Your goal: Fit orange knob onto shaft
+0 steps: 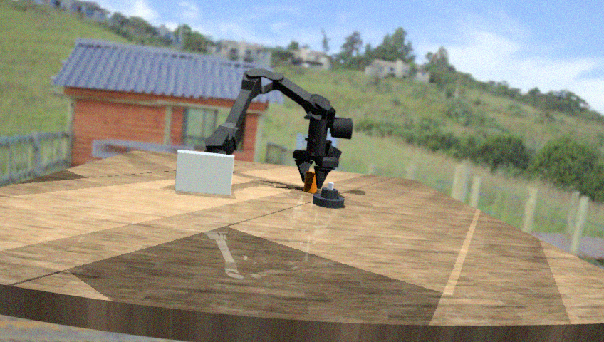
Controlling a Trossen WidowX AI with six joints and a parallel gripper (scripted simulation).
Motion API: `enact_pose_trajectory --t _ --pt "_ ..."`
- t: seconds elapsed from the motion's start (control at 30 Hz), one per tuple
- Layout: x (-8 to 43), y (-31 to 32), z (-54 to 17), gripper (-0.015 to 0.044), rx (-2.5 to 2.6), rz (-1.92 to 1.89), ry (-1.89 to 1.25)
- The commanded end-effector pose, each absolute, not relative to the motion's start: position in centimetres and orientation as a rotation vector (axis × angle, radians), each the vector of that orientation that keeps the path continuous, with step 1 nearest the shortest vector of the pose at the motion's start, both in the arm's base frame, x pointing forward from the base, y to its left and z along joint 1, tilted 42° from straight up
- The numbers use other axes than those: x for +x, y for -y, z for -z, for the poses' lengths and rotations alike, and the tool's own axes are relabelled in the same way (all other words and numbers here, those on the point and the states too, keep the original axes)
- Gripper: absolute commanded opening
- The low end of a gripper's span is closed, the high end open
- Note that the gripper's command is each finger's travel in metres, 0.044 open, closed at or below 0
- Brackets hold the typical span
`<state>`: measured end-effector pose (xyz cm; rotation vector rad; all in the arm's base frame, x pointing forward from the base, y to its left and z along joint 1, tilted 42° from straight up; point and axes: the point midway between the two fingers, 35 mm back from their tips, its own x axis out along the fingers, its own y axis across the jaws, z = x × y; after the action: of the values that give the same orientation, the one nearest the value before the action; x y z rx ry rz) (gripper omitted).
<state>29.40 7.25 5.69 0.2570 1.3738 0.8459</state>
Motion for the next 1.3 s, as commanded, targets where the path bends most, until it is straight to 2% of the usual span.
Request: enact_pose_trajectory --t 0.0,0.1,0.43,0.63,0.8,1.27 --pt "29.1 -7.8 -5.2 0.044 0.267 -0.848 -1.379" --pt "29.1 -7.9 -5.0 0.044 0.267 -0.849 -1.378" --pt "29.1 -7.9 -5.0 0.0177 0.267 -0.849 -1.378" --pt "29.1 -7.9 -5.0 0.0138 0.267 -0.849 -1.378" --pt "29.5 -7.1 -5.8 0.0006 0.268 -0.844 -1.38" --pt "30.3 -2.1 -11.1 0.0 0.28 -0.826 -1.389"
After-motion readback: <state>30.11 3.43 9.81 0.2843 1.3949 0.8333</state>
